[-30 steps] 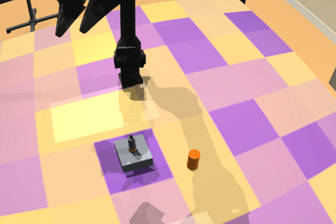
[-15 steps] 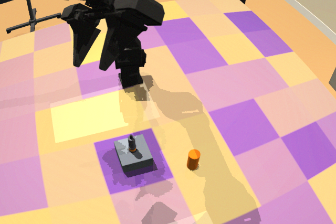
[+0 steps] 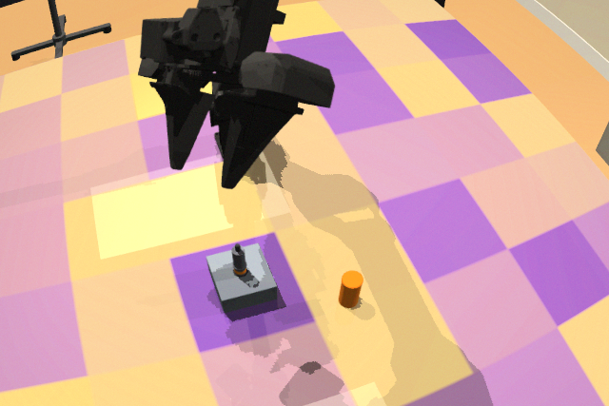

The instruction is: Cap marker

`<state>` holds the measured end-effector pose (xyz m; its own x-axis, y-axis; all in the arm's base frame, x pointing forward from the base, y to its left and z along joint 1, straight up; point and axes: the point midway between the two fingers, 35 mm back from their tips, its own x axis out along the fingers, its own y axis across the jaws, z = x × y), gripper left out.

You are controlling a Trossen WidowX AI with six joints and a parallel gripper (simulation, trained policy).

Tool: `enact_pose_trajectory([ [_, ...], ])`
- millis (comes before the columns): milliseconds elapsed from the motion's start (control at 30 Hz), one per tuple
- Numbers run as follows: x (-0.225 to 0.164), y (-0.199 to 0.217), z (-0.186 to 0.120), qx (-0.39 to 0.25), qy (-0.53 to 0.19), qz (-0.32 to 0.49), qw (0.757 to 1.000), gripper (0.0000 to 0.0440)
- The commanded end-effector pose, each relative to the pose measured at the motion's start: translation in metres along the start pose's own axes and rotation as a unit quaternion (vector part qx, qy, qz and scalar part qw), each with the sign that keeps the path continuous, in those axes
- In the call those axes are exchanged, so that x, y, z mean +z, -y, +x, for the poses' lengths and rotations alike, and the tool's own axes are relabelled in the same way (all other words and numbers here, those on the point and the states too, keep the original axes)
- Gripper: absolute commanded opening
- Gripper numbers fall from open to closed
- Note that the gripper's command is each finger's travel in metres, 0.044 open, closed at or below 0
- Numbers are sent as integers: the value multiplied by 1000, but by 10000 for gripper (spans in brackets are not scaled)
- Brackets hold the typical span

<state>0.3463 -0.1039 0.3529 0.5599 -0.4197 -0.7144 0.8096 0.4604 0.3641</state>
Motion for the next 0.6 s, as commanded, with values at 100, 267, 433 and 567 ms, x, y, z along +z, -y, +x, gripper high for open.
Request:
enact_pose_trajectory([
  [100, -17, -6, 15, -18, -24, 4, 1000, 330],
  [267, -30, -10, 24, -29, -42, 7, 999, 330],
  [433, -44, -14, 34, -41, -61, 10, 997, 330],
  [567, -55, -16, 41, -52, -75, 13, 996, 331],
])
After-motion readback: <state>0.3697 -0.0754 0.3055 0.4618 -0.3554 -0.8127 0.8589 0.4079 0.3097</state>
